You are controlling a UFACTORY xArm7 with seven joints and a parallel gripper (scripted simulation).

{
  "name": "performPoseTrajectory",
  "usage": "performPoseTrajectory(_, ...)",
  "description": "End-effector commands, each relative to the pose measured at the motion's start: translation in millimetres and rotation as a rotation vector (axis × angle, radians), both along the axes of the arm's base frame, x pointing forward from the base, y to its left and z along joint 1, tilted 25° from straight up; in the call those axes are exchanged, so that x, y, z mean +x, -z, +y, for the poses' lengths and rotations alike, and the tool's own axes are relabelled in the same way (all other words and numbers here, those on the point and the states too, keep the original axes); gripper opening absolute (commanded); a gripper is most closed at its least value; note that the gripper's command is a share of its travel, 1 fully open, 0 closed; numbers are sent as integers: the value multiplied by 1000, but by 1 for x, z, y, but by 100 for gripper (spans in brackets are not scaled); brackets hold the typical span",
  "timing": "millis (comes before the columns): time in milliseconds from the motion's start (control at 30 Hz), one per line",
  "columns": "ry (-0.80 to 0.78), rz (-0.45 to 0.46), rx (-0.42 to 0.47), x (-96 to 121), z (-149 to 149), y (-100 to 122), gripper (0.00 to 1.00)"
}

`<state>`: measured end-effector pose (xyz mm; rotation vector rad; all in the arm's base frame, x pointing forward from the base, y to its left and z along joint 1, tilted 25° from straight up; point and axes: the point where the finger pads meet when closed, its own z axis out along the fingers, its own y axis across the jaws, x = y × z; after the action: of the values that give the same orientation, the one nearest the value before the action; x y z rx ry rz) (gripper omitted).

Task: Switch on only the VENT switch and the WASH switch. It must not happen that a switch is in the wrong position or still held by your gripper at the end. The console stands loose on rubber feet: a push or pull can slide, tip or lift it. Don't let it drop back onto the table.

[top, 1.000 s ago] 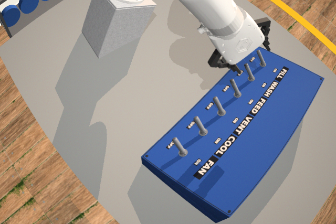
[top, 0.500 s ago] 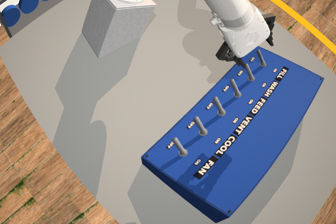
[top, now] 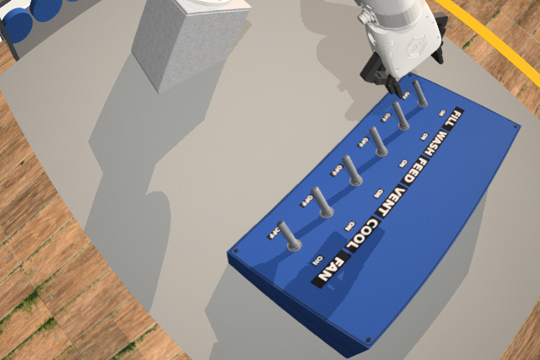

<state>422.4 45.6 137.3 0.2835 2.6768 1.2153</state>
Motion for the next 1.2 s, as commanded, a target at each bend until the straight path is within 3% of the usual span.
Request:
performPoseTrajectory(0,-11,-12,-32,-2,9,-4,100)
performPoseTrajectory(233,-11,-12,-32,-2,9,-4,100)
performPoseTrajectory(267,-34,-33,-93,-10,24,-8,100)
performPoseTrajectory(633,-34,-33,-93,-10,24,-8,100)
performPoseTrajectory(667,-52,-56,-150,-18,37,-11,100)
performPoseTrajectory(1000,-52,-56,-150,-18,37,-11,100)
performPoseTrajectory(1033,-68,-82,-202,-25,47,-15,100)
performPoseTrajectory(1167,-68,-82,-202,-25,47,-15,100)
